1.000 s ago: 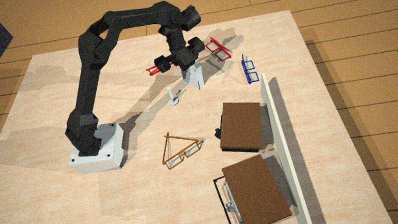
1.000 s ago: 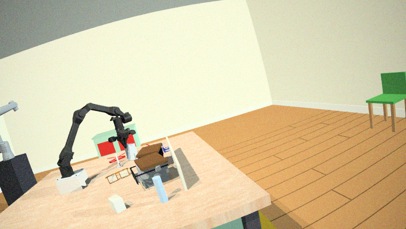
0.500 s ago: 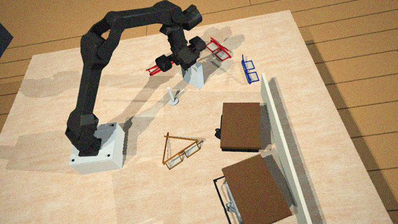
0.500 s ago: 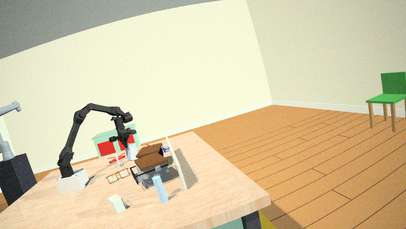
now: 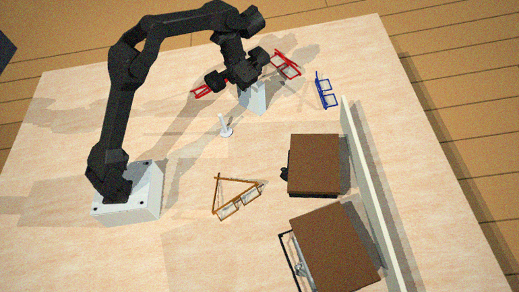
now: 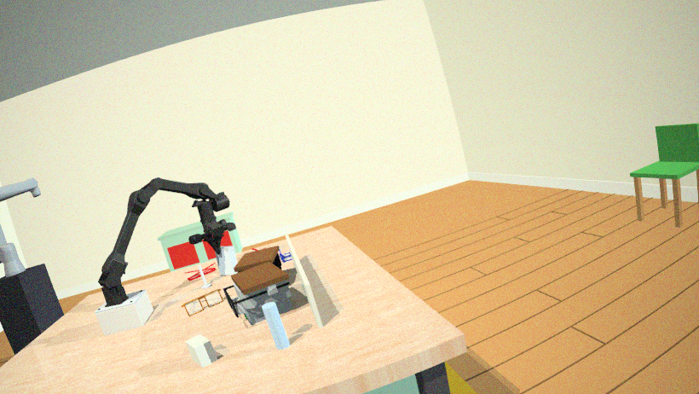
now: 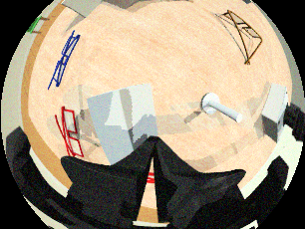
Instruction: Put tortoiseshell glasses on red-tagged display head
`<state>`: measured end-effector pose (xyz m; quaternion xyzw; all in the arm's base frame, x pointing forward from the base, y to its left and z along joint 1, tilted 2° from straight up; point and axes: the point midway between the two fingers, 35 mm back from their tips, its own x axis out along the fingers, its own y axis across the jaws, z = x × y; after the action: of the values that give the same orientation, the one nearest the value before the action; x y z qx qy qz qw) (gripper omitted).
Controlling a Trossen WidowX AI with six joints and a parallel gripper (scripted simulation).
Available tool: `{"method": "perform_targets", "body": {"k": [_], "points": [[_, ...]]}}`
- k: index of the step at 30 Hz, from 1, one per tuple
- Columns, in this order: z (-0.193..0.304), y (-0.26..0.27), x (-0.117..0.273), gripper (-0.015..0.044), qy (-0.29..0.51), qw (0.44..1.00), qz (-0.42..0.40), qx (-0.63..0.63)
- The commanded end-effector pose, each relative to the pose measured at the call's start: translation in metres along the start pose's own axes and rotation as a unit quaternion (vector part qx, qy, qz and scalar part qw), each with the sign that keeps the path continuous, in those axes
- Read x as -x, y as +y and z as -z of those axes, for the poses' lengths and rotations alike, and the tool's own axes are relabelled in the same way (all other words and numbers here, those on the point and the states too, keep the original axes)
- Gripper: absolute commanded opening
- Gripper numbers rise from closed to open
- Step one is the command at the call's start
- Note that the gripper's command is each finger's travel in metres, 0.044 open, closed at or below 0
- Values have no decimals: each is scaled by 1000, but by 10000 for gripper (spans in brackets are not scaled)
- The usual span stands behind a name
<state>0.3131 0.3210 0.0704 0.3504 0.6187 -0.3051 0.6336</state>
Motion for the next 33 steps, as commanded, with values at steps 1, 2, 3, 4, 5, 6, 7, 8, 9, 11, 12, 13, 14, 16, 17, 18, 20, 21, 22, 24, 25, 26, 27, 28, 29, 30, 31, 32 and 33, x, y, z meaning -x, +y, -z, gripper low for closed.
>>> {"method": "perform_targets", "body": {"k": [1, 2, 3, 4, 5, 6, 7, 8, 9, 11, 12, 13, 14, 16, 17, 18, 20, 21, 22, 24, 25, 26, 27, 28, 29, 30, 31, 32, 33], "points": [[-1, 3, 0, 0, -3, 1000, -1, 1], [-1, 3, 0, 0, -3, 1000, -1, 1], [-1, 3, 0, 0, -3, 1000, -1, 1], [-1, 4, 0, 0, -3, 1000, -1, 1], [-1, 4, 0, 0, -3, 1000, -1, 1], [-1, 4, 0, 0, -3, 1000, -1, 1], [-1, 5, 0, 0, -3, 1000, -1, 1], [-1, 5, 0, 0, -3, 1000, -1, 1], [-1, 5, 0, 0, -3, 1000, -1, 1], [-1, 6, 0, 0, -3, 1000, -1, 1], [-1, 6, 0, 0, -3, 1000, -2, 1], [-1, 7, 0, 0, -3, 1000, -2, 1], [-1, 7, 0, 0, -3, 1000, -2, 1], [-1, 7, 0, 0, -3, 1000, -2, 1], [-1, 8, 0, 0, -3, 1000, -2, 1], [-1, 8, 0, 0, -3, 1000, -2, 1], [-1, 9, 0, 0, -3, 1000, -2, 1], [-1, 9, 0, 0, -3, 1000, -2, 1], [-1, 9, 0, 0, -3, 1000, -2, 1], [-1, 10, 0, 0, -3, 1000, -2, 1], [-1, 10, 0, 0, -3, 1000, -2, 1], [-1, 11, 0, 0, -3, 1000, -2, 1], [-1, 11, 0, 0, -3, 1000, -2, 1], [-1, 11, 0, 0, -3, 1000, -2, 1], [-1, 12, 0, 0, -3, 1000, -2, 1], [-1, 12, 0, 0, -3, 1000, -2, 1], [-1, 12, 0, 0, -3, 1000, -2, 1], [-1, 13, 0, 0, -3, 1000, -2, 1], [-1, 13, 0, 0, -3, 1000, -2, 1]]}}
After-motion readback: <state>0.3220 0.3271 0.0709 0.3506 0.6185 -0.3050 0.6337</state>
